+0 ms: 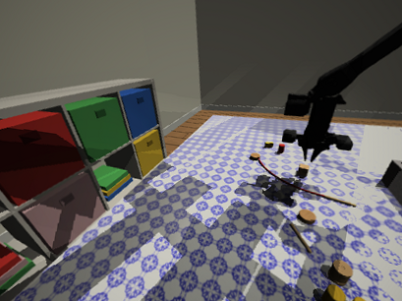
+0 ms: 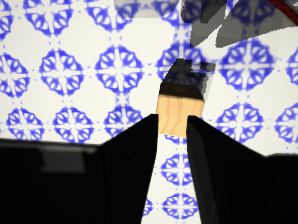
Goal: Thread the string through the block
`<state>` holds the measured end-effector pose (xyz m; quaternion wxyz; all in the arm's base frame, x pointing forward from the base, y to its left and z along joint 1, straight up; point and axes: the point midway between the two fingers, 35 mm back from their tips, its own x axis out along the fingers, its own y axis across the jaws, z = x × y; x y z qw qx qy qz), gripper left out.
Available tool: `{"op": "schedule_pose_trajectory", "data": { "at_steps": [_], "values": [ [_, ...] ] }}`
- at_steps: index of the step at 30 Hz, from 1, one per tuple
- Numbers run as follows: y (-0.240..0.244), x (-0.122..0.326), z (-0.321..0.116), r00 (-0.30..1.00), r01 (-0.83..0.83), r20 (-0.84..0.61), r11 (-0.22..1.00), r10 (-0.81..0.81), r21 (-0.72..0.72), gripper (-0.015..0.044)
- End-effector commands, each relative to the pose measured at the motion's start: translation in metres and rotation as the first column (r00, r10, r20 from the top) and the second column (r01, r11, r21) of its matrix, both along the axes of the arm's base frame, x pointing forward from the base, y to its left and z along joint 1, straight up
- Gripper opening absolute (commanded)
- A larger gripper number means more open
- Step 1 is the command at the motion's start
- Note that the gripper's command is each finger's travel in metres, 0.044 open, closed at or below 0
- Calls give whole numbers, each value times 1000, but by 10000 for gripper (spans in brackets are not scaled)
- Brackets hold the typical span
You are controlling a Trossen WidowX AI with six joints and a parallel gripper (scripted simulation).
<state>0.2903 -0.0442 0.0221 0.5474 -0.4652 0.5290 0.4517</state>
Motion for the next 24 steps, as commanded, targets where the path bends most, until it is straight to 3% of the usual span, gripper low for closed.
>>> {"op": "schedule_pose_trajectory", "data": {
  "at_steps": [1, 18, 24],
  "values": [
    [0, 0, 0, 1000, 0, 0, 1000, 0, 0, 0],
    [0, 0, 0, 1000, 0, 0, 1000, 0, 0, 0],
    [0, 0, 0, 1000, 0, 0, 1000, 0, 0, 158]
  ]
}}
